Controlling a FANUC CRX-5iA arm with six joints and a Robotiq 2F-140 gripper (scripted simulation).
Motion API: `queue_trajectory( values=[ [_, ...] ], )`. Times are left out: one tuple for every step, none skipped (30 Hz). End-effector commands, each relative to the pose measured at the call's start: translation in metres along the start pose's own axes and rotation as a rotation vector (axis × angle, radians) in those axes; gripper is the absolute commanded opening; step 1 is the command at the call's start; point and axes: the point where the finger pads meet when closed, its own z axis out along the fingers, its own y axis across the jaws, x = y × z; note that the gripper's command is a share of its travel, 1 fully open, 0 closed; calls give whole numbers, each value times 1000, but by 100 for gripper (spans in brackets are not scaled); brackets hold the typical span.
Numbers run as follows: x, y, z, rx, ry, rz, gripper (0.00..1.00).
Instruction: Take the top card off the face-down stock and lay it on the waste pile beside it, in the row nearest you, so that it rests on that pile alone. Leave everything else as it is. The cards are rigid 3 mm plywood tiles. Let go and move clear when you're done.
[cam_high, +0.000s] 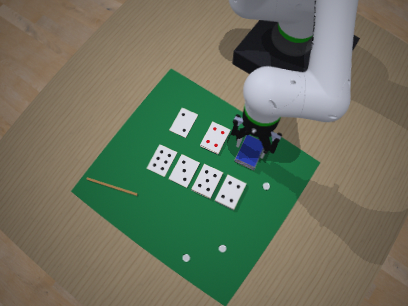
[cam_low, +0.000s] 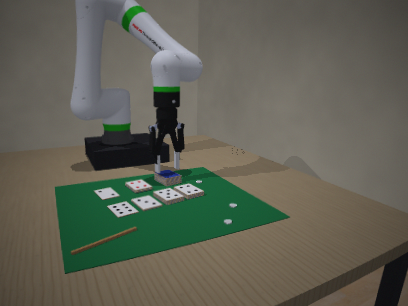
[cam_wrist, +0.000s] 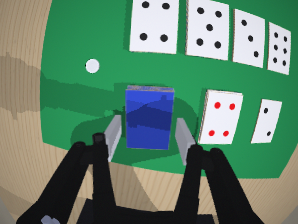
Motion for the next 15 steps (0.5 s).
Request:
queue_trajectory(
  values=[
    [0, 0, 0, 0, 0, 0, 50],
    [0, 0, 0, 0, 0, 0, 42],
    [0, 0, 0, 0, 0, 0, 42],
    [0, 0, 0, 0, 0, 0, 42],
    [0, 0, 0, 0, 0, 0, 42],
    [0, 0, 0, 0, 0, 0, 42],
    [0, 0, 0, 0, 0, 0, 42],
    [0, 0, 0, 0, 0, 0, 42],
    [0, 0, 0, 0, 0, 0, 42],
    [0, 0, 0, 0, 0, 0, 42],
    [0, 0, 0, 0, 0, 0, 42],
    [0, 0, 0, 0, 0, 0, 42],
    [0, 0, 0, 0, 0, 0, 42],
    [0, 0, 0, 0, 0, 0, 42],
    [0, 0, 0, 0, 0, 0, 42]
  ],
)
